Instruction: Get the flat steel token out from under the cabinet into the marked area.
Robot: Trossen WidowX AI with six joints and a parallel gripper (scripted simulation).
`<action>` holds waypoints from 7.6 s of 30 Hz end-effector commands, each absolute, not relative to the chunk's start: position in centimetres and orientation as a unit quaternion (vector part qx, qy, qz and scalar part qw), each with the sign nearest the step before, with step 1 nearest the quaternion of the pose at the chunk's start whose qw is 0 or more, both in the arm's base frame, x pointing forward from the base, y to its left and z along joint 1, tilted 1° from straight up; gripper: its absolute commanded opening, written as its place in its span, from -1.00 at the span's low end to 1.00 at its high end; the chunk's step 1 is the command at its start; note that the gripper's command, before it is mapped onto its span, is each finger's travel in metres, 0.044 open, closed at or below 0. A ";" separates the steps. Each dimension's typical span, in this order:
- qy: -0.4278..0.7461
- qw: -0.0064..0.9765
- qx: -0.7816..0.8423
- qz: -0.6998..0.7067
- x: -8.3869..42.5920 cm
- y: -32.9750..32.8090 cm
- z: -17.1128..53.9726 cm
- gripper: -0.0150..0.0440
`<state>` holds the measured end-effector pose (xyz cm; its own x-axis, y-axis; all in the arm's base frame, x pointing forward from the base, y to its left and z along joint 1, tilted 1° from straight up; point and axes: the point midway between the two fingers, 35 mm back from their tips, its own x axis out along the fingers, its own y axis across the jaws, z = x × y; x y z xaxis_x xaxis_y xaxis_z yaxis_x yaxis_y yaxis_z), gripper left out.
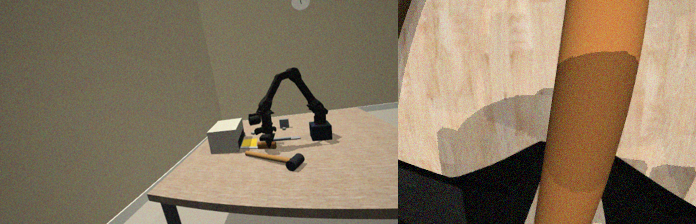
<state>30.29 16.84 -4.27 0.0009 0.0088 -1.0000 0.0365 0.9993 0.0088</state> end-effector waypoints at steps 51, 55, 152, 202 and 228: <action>0.705 0.709 0.016 -0.009 36.2 16.7 -4.1 -0.49; 0.705 0.709 0.016 -0.009 36.6 16.7 -4.1 -0.49; 0.705 0.709 0.016 -0.009 35.8 14.2 -4.5 -0.49; 0.706 0.708 0.016 -0.009 30.5 14.6 -4.6 -0.49; 0.707 0.707 0.016 -0.009 27.4 14.8 -4.7 -0.49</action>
